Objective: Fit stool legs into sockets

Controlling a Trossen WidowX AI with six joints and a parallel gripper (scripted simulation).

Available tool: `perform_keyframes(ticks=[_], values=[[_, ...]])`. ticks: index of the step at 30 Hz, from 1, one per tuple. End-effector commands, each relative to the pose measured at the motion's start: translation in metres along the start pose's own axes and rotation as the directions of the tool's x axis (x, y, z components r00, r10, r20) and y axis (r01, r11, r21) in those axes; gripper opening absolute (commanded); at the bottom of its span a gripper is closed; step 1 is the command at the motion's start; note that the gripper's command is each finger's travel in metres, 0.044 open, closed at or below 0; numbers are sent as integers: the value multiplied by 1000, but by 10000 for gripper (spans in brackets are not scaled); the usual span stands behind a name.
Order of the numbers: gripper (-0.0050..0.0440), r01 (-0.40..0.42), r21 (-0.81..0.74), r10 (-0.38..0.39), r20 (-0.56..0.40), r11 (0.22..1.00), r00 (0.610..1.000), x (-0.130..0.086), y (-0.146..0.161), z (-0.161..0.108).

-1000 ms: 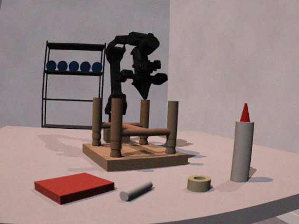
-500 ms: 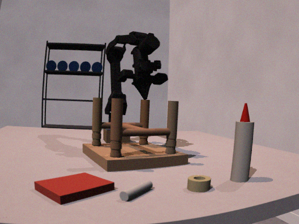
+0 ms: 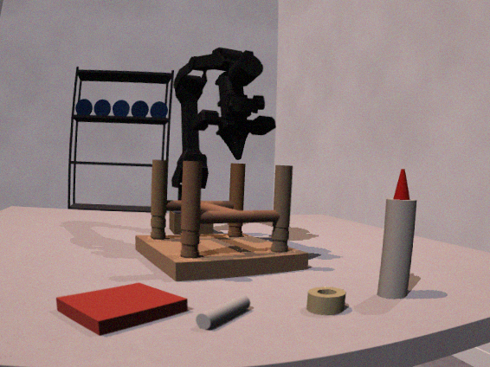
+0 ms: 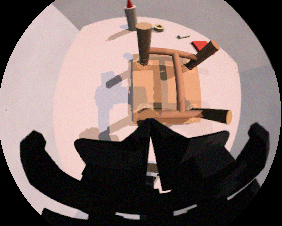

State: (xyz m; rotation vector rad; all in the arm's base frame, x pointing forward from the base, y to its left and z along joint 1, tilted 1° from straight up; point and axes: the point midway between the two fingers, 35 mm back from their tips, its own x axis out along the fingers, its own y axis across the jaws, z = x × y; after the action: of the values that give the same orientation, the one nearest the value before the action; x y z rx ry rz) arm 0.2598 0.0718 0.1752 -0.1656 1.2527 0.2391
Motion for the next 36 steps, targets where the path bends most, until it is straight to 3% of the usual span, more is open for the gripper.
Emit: perform_keyframes(ticks=[1, 13, 21, 23, 30, 36], values=[[0, 0, -1, 0, 15, 1000, 1000, -9, 0, 3], [0, 3, 8, -3, 19, 1000, 1000, -16, -2, 5], [0, 89, 287, -86, -24, 954, 996, -21, -89, 19], [0, 89, 287, -86, -24, 954, 996, -21, -89, 19], [0, 155, 501, -137, -73, 851, 988, -30, -168, 10], [0, 160, 519, -140, -78, 840, 987, -31, -175, 8]])
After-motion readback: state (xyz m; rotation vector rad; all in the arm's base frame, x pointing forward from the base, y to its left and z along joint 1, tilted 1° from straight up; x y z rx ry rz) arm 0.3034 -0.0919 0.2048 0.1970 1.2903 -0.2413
